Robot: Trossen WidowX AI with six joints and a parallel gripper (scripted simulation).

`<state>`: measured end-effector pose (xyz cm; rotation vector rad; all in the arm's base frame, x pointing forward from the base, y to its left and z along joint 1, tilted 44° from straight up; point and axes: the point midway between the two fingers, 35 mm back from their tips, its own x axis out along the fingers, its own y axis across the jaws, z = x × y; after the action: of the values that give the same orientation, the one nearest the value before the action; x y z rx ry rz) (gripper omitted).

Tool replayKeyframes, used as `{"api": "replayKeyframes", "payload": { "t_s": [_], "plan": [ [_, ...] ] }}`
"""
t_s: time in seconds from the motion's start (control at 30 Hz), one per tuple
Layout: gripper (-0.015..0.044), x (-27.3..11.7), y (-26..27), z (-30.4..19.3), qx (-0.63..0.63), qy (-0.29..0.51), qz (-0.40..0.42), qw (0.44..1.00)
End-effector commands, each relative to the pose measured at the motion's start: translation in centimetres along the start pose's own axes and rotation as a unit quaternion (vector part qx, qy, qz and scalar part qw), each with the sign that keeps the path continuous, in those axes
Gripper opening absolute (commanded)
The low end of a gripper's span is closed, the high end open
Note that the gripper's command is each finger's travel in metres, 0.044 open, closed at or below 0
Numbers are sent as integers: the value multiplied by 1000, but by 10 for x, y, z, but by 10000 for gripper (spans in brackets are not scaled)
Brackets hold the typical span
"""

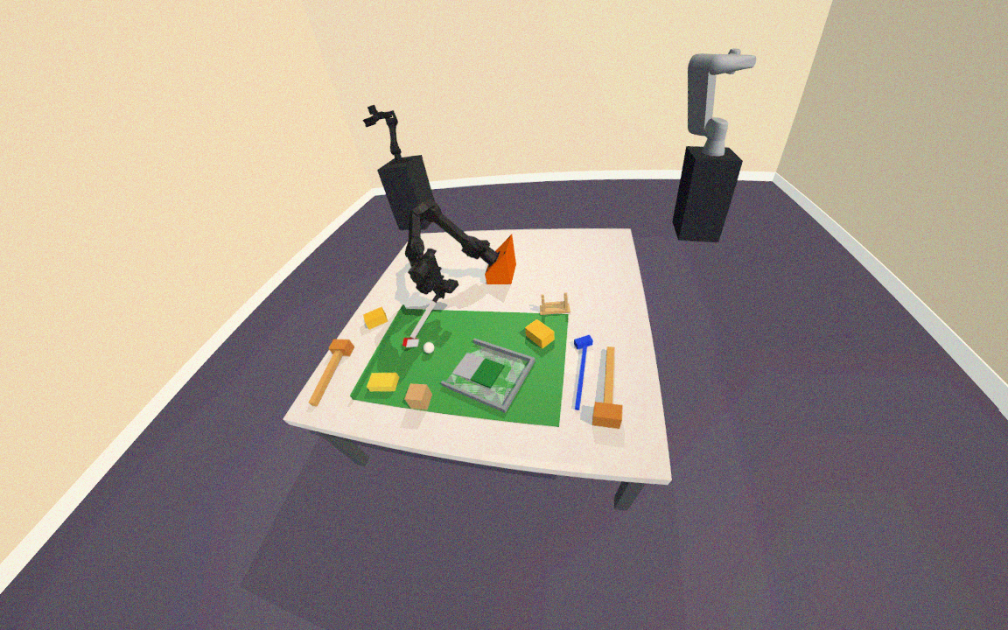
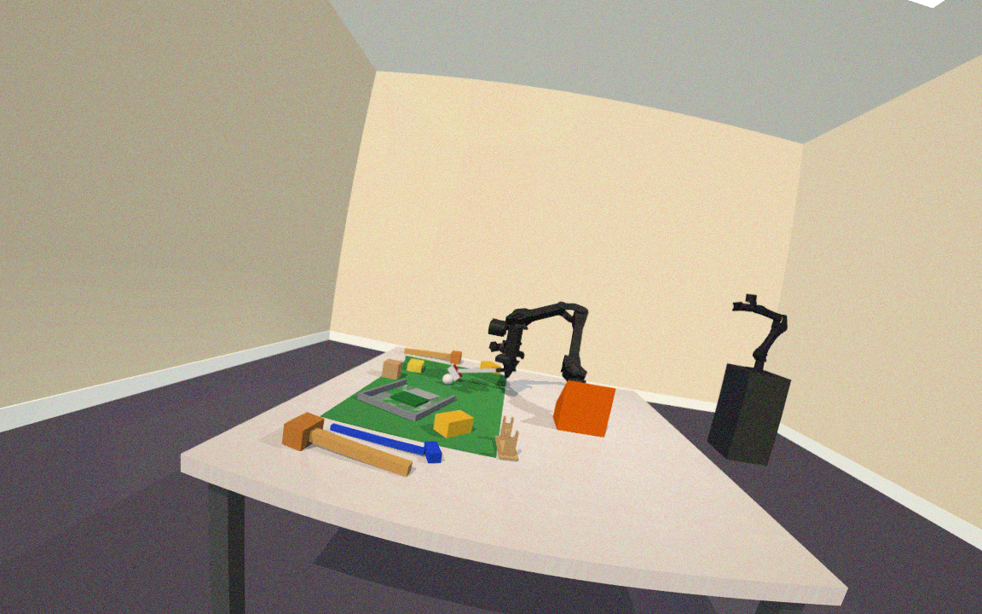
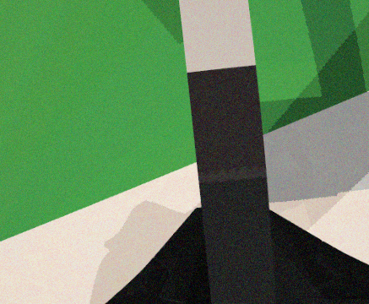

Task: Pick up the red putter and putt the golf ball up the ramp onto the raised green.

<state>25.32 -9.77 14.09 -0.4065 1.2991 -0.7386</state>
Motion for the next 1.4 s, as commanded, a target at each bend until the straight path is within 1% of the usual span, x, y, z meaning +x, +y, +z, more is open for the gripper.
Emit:
{"api": "replayKeyframes", "payload": {
  "t_s": [0.0,0.3,0.37,0.47,0.57,0.63,0.8,0.9,1.23,1.3,1.33,1.37],
  "plan": [
    [0,0,-16,1,3,-5,-1,1000],
    [0,1,-13,0,3,-1,-2,1000],
    [0,2,6,4,3,-1,2,1000],
    [0,2,52,8,3,-1,6,1000],
    [0,1,98,4,3,-2,5,1000],
    [0,1,117,0,3,-4,2,1000],
    [0,0,120,0,3,-4,2,1000],
    [0,-8,121,0,3,-4,3,1000],
    [0,-58,120,0,3,-4,3,1000],
    [0,-59,120,0,3,-4,3,1000],
    [0,-50,120,-1,-1,-3,2,1000],
    [0,-50,120,-1,-1,-3,2,1000]
  ]
}}
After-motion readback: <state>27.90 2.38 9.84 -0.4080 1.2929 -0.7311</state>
